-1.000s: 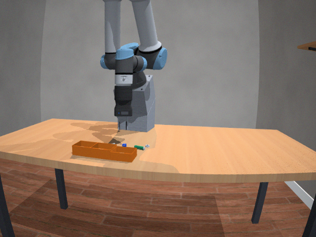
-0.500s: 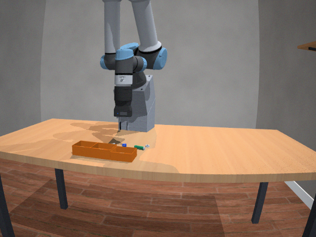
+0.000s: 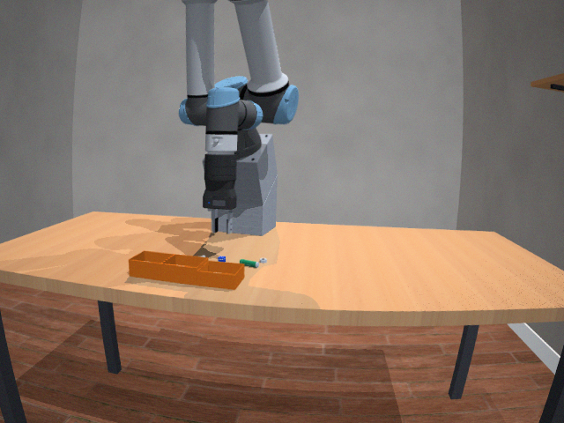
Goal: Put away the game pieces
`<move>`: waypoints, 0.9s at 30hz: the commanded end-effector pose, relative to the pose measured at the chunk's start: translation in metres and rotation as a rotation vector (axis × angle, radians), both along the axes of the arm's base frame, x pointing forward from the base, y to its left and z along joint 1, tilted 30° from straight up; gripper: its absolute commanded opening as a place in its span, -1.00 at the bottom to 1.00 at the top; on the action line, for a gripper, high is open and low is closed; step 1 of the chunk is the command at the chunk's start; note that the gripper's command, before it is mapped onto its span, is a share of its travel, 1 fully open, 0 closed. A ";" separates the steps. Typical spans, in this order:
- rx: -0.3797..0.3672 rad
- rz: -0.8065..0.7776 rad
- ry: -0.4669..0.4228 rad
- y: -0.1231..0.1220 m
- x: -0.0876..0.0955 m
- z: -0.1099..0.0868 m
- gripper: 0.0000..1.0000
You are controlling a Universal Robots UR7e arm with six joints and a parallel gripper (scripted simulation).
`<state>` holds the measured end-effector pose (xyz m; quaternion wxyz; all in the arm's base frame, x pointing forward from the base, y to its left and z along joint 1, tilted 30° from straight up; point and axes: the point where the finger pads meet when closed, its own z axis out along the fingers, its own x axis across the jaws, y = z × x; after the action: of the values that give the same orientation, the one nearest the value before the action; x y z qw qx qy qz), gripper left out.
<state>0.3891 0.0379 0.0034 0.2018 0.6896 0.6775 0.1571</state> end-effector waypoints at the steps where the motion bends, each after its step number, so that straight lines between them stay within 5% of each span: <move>1: 0.001 -0.005 -0.001 0.000 0.000 0.000 0.27; 27: 0.001 -0.005 -0.001 -0.002 0.002 -0.003 0.27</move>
<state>0.3889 0.0363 0.0034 0.2018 0.6913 0.6758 0.1570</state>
